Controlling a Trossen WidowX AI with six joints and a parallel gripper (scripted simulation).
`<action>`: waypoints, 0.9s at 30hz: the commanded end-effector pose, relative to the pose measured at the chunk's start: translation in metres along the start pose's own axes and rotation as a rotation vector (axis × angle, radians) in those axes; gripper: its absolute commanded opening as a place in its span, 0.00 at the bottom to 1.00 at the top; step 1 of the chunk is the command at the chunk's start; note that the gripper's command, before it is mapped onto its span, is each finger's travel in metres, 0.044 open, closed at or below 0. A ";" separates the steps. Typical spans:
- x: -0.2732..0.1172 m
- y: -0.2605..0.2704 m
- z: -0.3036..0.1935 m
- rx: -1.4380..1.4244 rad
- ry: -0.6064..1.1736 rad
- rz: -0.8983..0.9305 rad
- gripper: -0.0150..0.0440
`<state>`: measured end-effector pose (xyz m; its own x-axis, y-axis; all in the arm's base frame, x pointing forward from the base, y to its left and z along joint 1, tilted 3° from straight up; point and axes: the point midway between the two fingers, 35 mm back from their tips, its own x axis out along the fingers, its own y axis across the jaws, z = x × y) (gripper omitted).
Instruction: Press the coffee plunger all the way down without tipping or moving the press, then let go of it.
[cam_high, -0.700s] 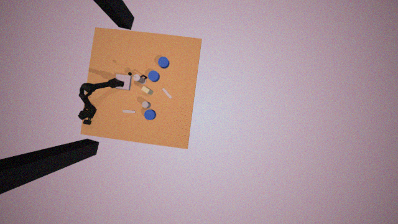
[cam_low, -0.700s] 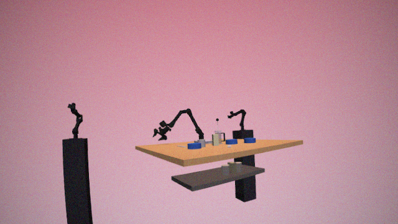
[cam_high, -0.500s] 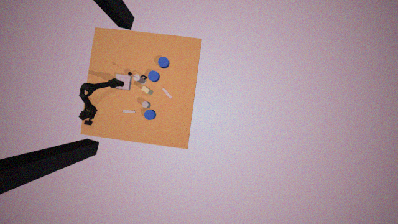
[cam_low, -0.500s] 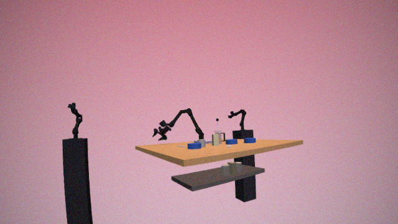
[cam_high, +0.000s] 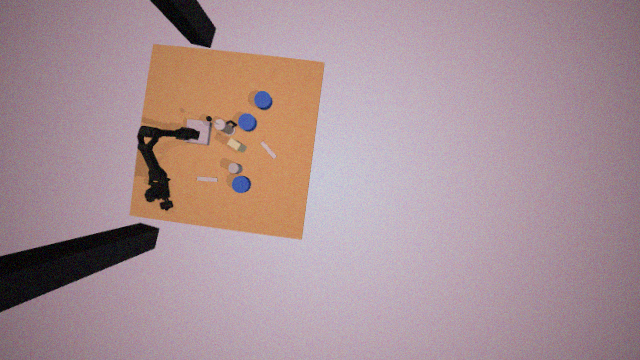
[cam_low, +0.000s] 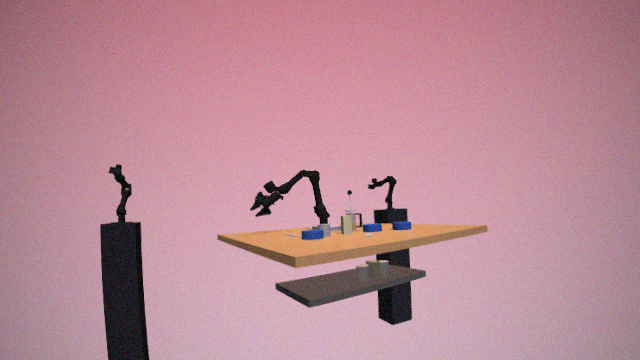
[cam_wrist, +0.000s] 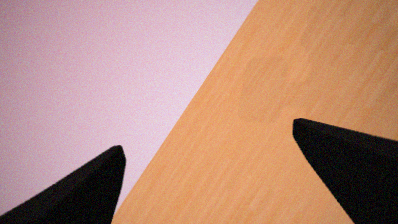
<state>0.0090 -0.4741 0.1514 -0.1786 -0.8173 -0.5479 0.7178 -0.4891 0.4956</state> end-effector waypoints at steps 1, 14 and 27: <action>-0.041 0.049 -0.035 -0.125 0.067 0.106 1.00; -0.212 0.137 -0.142 -0.544 0.257 0.484 1.00; -0.425 0.107 -0.206 -0.986 0.418 1.000 1.00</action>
<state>0.3027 -0.1628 0.2855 0.6682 -0.5423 -0.5092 0.7183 0.6485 0.2520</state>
